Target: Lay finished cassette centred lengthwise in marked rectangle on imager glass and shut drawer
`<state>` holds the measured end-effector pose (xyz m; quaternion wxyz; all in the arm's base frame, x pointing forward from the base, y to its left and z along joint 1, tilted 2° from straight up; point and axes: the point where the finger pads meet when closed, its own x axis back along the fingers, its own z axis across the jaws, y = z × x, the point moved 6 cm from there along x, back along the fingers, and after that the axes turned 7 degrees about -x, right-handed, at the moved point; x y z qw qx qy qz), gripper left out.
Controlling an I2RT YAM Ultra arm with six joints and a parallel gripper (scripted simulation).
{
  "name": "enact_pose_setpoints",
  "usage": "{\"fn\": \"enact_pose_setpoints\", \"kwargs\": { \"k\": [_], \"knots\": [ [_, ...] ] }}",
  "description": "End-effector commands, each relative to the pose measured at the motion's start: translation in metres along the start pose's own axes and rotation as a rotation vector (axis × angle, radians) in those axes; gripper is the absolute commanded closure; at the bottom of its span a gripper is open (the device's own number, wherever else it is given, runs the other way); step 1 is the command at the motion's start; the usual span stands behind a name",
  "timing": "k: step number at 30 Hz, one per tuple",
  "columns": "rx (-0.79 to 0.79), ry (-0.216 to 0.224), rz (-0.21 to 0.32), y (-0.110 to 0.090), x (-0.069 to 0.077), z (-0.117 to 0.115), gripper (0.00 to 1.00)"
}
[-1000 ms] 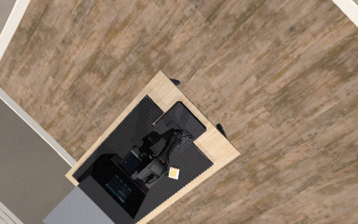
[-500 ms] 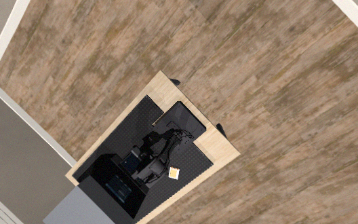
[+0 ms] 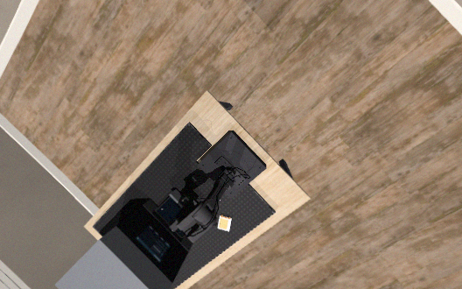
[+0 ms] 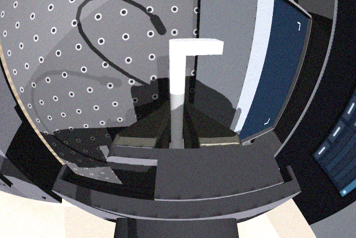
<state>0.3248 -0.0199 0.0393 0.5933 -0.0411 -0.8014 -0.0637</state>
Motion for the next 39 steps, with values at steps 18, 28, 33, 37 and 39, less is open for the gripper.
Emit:
{"fn": "enact_pose_setpoints", "kwargs": {
  "k": [18,28,33,37,39],
  "knots": [
    [-0.008,0.069,-0.007,-0.002,0.01,0.02,1.0],
    [-0.008,0.069,-0.007,-0.002,0.01,0.02,1.0],
    [-0.006,0.026,-0.011,0.001,0.015,-0.001,1.0],
    [-0.006,0.062,-0.009,0.001,0.004,0.0,1.0],
    [-0.006,0.062,-0.009,0.002,0.003,-0.001,1.0]
  ]
}}
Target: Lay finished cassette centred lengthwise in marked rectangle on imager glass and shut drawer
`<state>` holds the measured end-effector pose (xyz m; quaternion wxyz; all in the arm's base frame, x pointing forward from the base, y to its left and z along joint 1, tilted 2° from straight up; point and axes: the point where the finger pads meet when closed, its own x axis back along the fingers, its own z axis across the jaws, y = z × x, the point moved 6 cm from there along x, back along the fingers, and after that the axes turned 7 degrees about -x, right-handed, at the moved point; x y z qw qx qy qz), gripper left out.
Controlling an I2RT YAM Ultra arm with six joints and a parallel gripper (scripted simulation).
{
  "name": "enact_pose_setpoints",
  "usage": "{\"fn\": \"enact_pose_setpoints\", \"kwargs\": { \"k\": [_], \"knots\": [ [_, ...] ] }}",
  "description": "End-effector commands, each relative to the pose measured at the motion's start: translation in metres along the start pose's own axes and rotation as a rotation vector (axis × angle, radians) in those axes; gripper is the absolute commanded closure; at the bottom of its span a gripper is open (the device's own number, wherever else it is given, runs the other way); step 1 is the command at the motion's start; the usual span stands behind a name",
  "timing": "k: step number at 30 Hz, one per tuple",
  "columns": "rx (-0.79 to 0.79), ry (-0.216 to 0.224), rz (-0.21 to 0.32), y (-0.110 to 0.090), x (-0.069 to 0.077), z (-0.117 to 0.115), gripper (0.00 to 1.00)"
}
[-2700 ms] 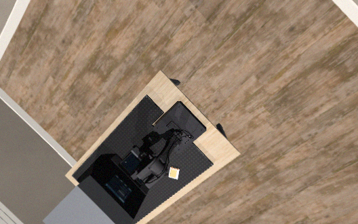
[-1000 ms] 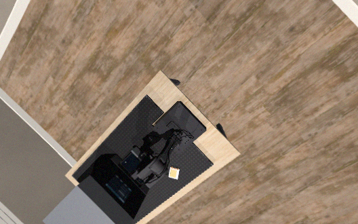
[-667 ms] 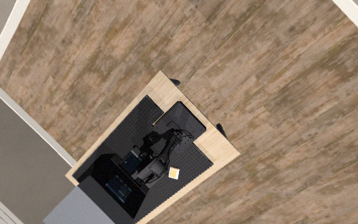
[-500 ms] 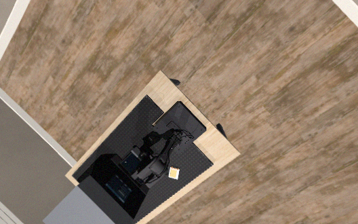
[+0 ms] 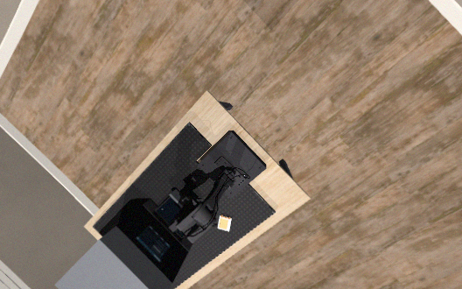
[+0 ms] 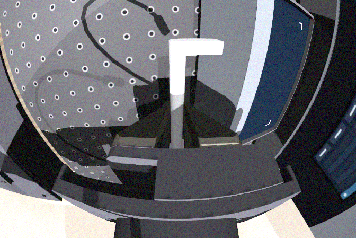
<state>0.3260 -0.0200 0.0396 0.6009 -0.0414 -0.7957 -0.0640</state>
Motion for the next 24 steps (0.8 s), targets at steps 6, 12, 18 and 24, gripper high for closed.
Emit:
{"fn": "enact_pose_setpoints", "kwargs": {
  "k": [6,12,18,24],
  "knots": [
    [-0.004,0.043,-0.012,0.0037,0.0013,-0.006,1.0],
    [-0.004,0.043,-0.012,0.0045,0.0005,-0.0085,1.0],
    [-0.004,0.043,-0.012,0.0044,0.0015,-0.0069,1.0],
    [-0.004,0.043,-0.012,0.0044,0.0015,-0.0069,1.0]
  ]
}}
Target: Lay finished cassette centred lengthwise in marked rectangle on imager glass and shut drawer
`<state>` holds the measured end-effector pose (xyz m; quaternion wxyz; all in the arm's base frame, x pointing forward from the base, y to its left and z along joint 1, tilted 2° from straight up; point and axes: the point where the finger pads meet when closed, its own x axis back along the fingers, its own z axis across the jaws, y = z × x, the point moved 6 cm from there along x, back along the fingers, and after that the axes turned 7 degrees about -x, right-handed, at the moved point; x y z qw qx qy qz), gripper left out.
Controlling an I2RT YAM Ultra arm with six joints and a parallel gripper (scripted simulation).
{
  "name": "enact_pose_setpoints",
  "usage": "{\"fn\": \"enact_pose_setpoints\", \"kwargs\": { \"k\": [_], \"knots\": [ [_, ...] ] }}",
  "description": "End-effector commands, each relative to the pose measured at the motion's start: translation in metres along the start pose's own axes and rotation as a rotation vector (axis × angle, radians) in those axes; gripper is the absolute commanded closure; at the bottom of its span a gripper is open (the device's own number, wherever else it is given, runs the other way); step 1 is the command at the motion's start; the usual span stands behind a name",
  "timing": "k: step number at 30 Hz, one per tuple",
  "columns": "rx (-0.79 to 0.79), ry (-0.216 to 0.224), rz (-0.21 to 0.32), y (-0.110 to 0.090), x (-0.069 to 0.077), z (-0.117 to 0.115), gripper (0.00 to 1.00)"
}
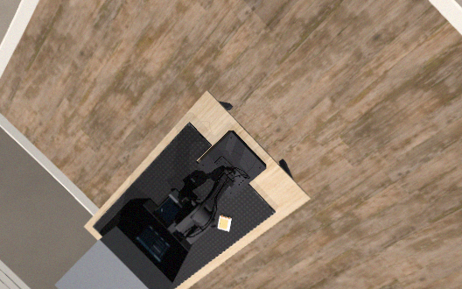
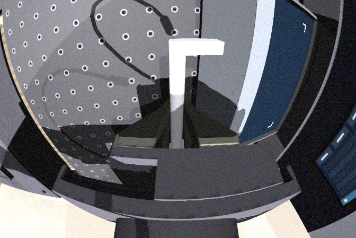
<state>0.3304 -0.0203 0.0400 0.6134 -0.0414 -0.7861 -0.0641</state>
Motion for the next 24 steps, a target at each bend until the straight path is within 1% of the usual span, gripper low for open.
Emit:
{"fn": "enact_pose_setpoints", "kwargs": {
  "k": [1,21,22,24],
  "knots": [
    [-0.003,0.012,-0.014,0.004,0.0024,-0.0024,1.0],
    [-0.003,0.012,-0.014,0.004,0.0024,-0.0024,1.0],
    [-0.003,0.012,-0.014,0.004,0.0024,-0.0024,0.65],
    [-0.003,0.012,-0.014,0.004,0.0024,-0.0024,0.65]
  ]
}}
